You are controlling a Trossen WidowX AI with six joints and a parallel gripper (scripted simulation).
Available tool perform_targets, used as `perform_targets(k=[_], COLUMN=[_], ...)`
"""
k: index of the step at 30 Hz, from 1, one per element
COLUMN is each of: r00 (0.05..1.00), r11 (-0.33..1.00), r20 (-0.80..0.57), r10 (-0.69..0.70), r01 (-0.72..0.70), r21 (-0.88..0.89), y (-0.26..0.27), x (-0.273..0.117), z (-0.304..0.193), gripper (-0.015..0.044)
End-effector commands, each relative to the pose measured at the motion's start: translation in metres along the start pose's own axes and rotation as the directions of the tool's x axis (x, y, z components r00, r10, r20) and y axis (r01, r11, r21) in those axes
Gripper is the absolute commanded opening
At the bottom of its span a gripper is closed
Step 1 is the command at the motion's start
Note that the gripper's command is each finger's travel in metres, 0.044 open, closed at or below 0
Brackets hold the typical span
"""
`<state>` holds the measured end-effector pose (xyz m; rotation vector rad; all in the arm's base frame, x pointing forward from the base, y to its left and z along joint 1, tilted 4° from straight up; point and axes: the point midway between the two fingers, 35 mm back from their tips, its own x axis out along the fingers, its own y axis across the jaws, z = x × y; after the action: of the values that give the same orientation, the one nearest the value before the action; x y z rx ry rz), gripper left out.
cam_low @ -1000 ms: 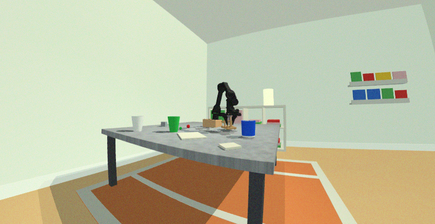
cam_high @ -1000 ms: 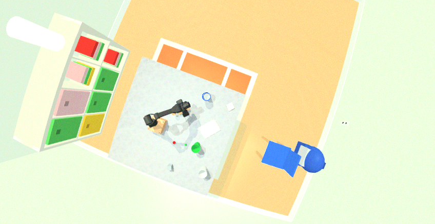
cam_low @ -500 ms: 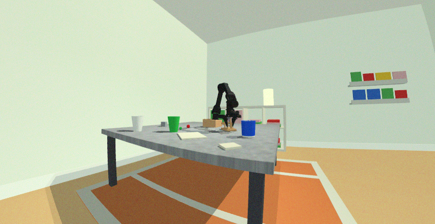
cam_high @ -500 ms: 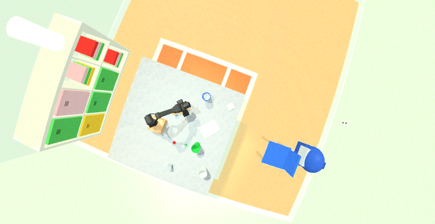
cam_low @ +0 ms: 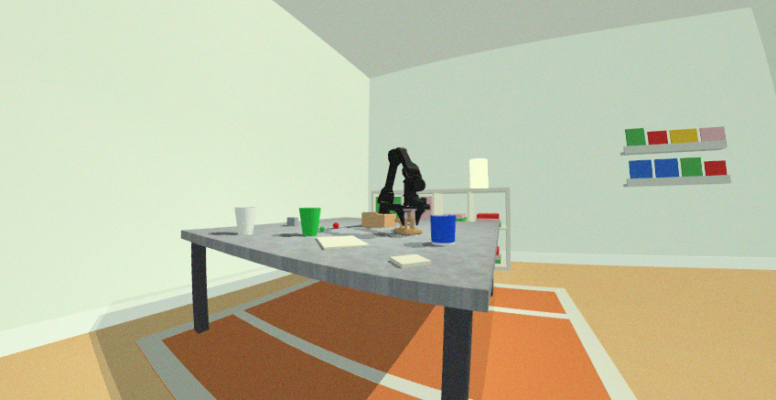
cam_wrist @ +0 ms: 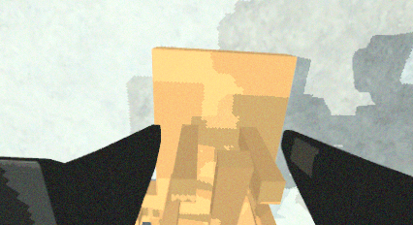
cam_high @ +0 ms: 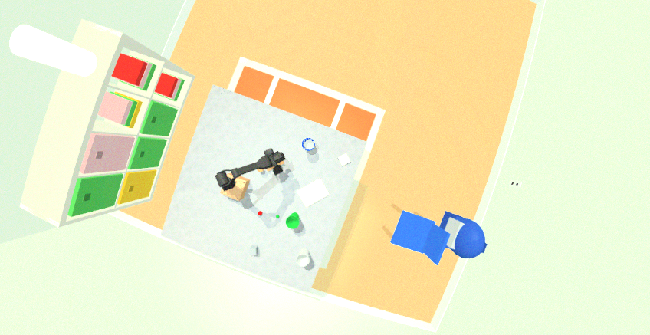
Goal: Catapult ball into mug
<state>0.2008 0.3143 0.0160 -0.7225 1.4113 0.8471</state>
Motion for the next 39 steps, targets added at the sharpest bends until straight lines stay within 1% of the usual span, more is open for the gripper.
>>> perform_targets(k=[1,2,5,7,8,9,12,15,16,19,21,27,39], r00=[1.000,1.000,1.000,1.000,1.000,1.000,1.000,1.000,1.000,1.000,1.000,1.000,1.000], r11=[1.000,1.000,1.000,1.000,1.000,1.000,1.000,1.000,1.000,1.000,1.000,1.000,1.000], r20=[0.003,0.003,0.003,0.003,0.003,0.007,0.007,0.008,0.008,0.008,0.008,0.008,0.008], r10=[0.000,-0.001,-0.001,-0.001,-0.001,-0.001,-0.001,-0.001,-0.001,0.000,0.000,0.000,0.000], r01=[0.000,0.001,0.001,0.001,0.001,0.001,0.001,0.001,0.001,0.000,0.000,0.000,0.000], r21=[-0.001,-0.001,0.000,0.000,0.000,0.003,0.003,0.001,0.001,0.001,0.001,0.001,0.001], y=[0.000,0.000,0.000,0.000,0.000,0.000,0.000,0.000,0.000,0.000,0.000,0.000,0.000], x=[-0.022,-0.039,-0.088,-0.099,-0.099,-0.080,-0.080,-0.094,-0.091,-0.057,-0.047,-0.045,-0.025], z=[0.003,0.004,0.001,0.000,0.000,0.003,0.003,-0.002,-0.002,-0.001,-0.001,-0.001,0.000], gripper=[0.0420,0.0440,0.0440,0.0440,0.0440,0.0440,0.0440,0.0440,0.0440,0.0440,0.0440,0.0440,0.0440])
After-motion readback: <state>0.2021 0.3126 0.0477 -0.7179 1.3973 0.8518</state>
